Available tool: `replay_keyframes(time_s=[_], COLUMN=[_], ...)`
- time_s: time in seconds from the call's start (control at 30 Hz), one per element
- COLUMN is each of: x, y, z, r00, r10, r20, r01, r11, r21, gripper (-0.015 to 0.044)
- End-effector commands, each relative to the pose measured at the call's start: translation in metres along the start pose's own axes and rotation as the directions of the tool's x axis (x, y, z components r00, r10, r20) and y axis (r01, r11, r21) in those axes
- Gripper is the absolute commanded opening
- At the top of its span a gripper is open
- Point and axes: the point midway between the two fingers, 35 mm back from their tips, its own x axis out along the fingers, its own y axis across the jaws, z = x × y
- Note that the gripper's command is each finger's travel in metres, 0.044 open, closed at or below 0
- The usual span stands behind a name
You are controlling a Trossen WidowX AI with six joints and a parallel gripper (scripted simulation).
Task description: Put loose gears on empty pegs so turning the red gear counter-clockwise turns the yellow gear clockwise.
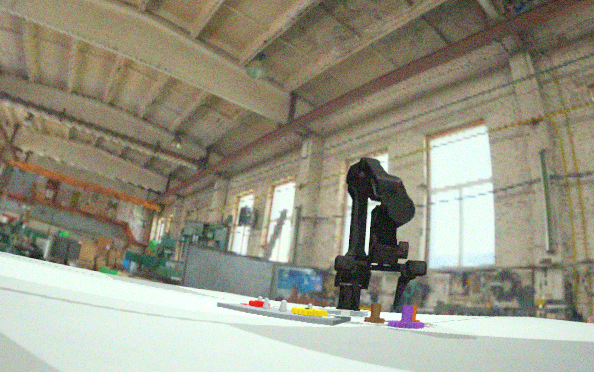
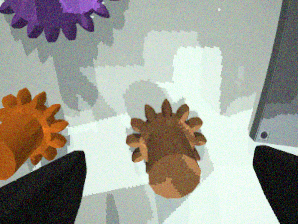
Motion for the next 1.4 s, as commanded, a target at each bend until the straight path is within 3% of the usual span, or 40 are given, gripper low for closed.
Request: replay_keyframes(time_s=[0.0, 0.27, 0.53, 1.37], x=[0.002, 0.002, 0.002, -0.043], y=[0.000, 0.000, 0.000, 0.005], z=[-0.002, -0.002, -0.002, 0.010], r00=[1.000, 1.000, 1.000, 1.000], r10=[0.001, 0.001, 0.001, 0.002], r20=[-0.007, -0.007, -0.007, -0.006], r01=[-0.001, -0.001, -0.001, -0.002], r11=[1.000, 1.000, 1.000, 1.000], r21=[0.004, 0.004, 0.004, 0.004], gripper=[0.0282, 0.0072, 0.0000, 0.0000])
